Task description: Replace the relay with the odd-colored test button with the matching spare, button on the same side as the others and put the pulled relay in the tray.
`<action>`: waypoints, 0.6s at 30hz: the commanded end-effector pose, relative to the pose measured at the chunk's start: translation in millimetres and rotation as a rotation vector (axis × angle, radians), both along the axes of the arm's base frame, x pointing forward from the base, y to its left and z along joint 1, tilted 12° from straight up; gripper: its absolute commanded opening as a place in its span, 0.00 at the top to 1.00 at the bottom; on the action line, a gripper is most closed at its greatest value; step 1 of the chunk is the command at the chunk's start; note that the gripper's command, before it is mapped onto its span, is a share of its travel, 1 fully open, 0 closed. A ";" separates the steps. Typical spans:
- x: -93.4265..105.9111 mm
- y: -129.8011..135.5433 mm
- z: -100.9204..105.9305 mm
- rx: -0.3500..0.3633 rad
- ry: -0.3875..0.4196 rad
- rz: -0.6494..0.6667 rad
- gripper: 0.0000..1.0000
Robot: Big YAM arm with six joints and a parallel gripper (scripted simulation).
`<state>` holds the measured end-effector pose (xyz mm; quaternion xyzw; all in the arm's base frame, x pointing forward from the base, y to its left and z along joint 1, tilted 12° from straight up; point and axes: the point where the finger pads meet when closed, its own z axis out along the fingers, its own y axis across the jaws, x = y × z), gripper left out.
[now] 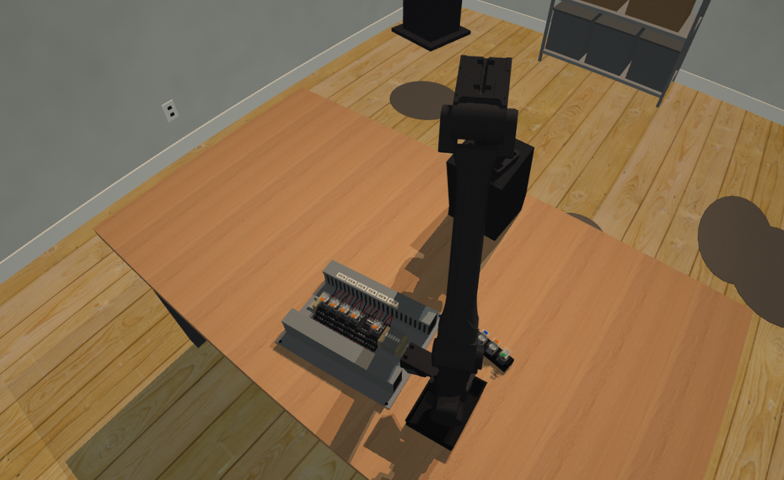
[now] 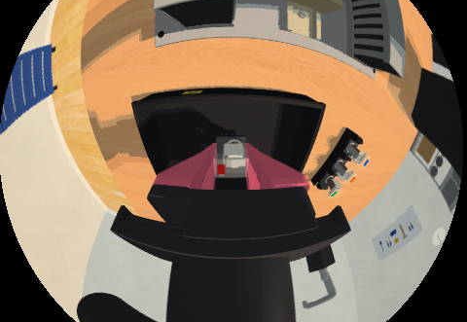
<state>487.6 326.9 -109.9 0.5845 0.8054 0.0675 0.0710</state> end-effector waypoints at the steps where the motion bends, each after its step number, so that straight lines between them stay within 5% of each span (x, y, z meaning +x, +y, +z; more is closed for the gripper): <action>1: 19.6 10.1 11.5 0.025 -0.038 0.007 1.00; 18: 13.6 6.8 10.3 0.019 -0.030 0.008 1.00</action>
